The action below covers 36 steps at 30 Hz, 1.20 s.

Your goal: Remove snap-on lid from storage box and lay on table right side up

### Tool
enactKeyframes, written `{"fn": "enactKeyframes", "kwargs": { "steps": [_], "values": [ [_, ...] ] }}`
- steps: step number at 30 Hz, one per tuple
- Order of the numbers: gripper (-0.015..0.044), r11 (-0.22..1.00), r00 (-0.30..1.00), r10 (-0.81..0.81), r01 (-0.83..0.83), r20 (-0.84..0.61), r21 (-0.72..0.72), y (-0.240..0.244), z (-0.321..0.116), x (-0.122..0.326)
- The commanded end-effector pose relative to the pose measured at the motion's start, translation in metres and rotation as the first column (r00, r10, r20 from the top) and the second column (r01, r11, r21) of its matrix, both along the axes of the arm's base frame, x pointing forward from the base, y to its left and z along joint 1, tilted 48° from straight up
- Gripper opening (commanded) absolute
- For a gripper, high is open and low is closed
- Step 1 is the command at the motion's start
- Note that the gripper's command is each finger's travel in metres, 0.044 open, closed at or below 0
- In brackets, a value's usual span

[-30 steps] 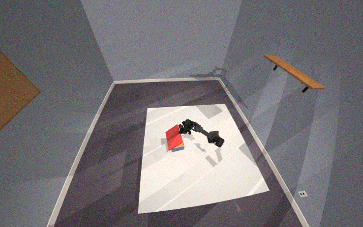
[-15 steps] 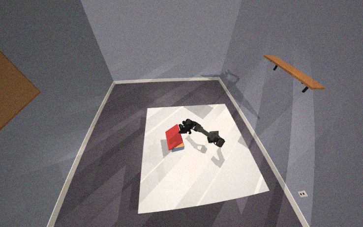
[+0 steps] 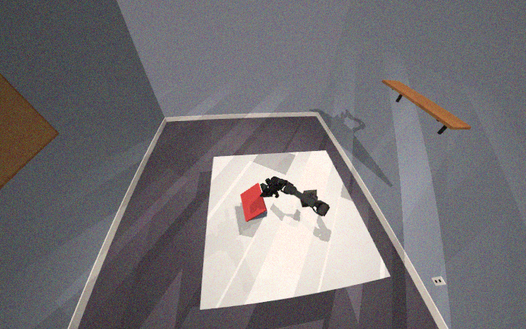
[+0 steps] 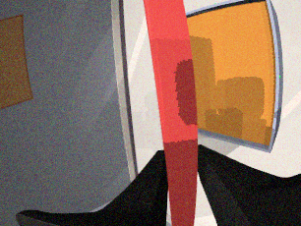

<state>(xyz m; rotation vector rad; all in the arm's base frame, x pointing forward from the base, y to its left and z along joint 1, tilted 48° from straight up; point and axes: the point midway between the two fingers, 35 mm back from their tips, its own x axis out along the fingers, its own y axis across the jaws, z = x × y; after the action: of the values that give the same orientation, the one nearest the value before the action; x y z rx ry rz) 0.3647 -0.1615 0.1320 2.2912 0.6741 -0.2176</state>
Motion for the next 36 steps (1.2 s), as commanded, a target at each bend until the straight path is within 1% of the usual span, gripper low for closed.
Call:
{"fn": "enactKeyframes", "kwargs": {
  "steps": [1, 36],
  "values": [
    [0.0, 1.0, 1.0, -0.011, 0.011, -0.005, 0.001, 0.005, 0.006, -0.003],
    [0.0, 1.0, 1.0, -0.011, 0.011, -0.006, 0.004, 0.053, 0.055, -0.013]
  ]
}}
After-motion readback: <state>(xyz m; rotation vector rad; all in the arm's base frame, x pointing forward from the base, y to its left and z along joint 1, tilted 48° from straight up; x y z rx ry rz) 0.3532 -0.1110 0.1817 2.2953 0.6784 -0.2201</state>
